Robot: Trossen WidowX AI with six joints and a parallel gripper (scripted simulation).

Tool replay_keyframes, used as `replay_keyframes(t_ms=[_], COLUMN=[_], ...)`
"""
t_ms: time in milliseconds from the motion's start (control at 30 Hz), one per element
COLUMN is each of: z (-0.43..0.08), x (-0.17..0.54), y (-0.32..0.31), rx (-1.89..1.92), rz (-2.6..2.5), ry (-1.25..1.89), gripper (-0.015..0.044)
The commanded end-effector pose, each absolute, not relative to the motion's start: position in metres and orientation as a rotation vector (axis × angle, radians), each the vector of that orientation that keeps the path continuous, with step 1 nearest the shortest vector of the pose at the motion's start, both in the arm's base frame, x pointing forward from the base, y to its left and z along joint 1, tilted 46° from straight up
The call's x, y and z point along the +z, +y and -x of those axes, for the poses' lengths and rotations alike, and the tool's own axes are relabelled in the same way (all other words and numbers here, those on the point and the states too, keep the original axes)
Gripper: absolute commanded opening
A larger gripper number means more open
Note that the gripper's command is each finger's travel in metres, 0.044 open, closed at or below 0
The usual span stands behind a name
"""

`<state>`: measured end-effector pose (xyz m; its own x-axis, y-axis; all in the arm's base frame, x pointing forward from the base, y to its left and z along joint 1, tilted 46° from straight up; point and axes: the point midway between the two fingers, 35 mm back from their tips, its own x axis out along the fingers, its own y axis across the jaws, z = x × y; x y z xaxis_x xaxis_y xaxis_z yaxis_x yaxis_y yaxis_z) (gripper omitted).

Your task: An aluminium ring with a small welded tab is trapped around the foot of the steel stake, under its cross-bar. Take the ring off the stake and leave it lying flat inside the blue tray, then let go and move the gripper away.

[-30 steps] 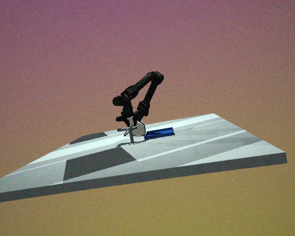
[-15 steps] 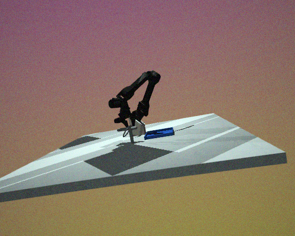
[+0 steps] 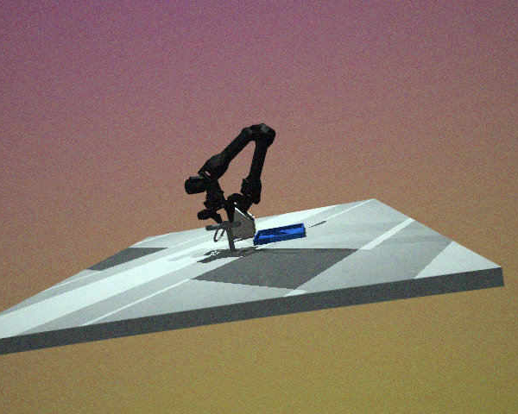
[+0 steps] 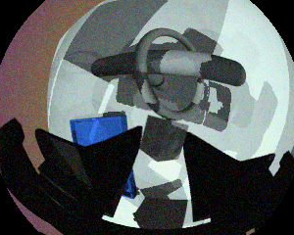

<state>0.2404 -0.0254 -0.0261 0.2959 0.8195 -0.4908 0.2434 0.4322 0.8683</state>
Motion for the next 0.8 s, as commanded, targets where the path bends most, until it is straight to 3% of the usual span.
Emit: replay_keyframes(t_ms=[0, 767], z=[-0.24, -0.236], x=[-0.03, -0.035], y=[-0.028, -0.042], rx=[0.521, 0.542], rz=[-1.127, -1.153], ry=[1.235, 1.222], gripper=[0.0, 0.0])
